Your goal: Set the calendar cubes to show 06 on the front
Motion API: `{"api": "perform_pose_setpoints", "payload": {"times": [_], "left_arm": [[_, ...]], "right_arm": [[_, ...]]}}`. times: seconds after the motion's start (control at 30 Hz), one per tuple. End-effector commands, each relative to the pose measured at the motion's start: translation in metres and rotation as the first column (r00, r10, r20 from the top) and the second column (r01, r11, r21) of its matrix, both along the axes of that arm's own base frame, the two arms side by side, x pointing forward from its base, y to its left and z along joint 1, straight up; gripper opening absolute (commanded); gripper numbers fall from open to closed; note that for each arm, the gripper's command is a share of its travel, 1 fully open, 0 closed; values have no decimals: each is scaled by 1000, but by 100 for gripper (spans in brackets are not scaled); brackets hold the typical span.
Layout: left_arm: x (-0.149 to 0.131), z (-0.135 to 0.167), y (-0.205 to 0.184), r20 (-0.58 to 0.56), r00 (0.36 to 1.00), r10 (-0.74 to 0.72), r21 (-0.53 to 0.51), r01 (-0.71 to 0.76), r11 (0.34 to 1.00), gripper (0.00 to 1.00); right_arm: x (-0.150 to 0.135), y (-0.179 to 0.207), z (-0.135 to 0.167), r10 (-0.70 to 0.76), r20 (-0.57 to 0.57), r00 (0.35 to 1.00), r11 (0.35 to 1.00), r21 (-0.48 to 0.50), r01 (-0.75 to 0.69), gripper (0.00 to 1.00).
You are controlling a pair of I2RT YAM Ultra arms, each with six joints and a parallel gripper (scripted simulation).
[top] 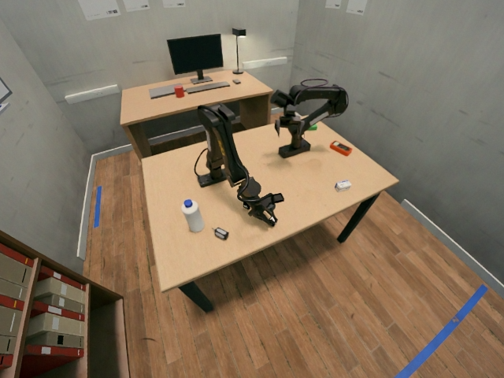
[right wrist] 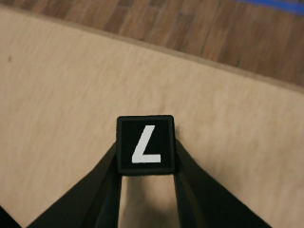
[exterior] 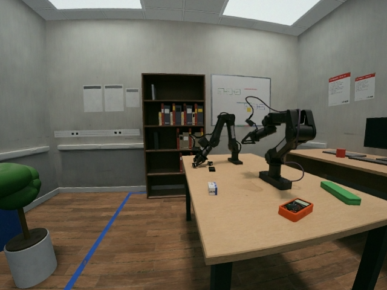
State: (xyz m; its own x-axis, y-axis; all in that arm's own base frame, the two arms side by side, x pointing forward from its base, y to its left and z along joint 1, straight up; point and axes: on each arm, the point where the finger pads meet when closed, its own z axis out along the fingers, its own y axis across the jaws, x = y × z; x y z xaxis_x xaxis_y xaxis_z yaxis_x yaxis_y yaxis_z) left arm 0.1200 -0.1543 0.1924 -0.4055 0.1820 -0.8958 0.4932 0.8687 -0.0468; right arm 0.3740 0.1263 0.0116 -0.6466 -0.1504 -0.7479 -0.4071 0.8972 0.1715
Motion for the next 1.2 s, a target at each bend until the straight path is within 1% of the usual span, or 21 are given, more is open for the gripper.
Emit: {"api": "perform_pose_setpoints", "payload": {"times": [0.0,0.2,0.27,0.33,0.53,0.77,0.83,0.9,0.97,1.17], "left_arm": [[2,12,1,22,1000,14,-18,-13,1000,100],[2,12,1,22,1000,14,-18,-13,1000,100],[2,12,1,22,1000,14,-18,-13,1000,100],[2,12,1,22,1000,14,-18,-13,1000,100],[2,12,1,22,1000,14,-18,-13,1000,100],[2,12,1,22,1000,14,-18,-13,1000,100],[2,12,1,22,1000,14,-18,-13,1000,100],[2,12,1,22,1000,14,-18,-13,1000,100],[2,12,1,22,1000,14,-18,-13,1000,100],[2,12,1,22,1000,14,-18,-13,1000,100]], "right_arm": [[11,1,0,-100,-169,981,986,112,120,27],[26,1,7,-200,-333,922,941,198,275,27],[26,1,7,-200,-333,922,941,198,275,27],[28,1,8,-235,-410,881,913,219,346,27],[37,0,16,-304,-571,763,825,243,511,27],[36,-2,20,-348,-734,583,704,206,680,27],[36,-2,20,-348,-734,583,704,206,680,27],[31,-3,20,-357,-794,492,648,169,743,27],[29,-4,21,-360,-835,417,600,135,789,27],[22,-5,24,-343,-917,201,465,20,885,27]]}}
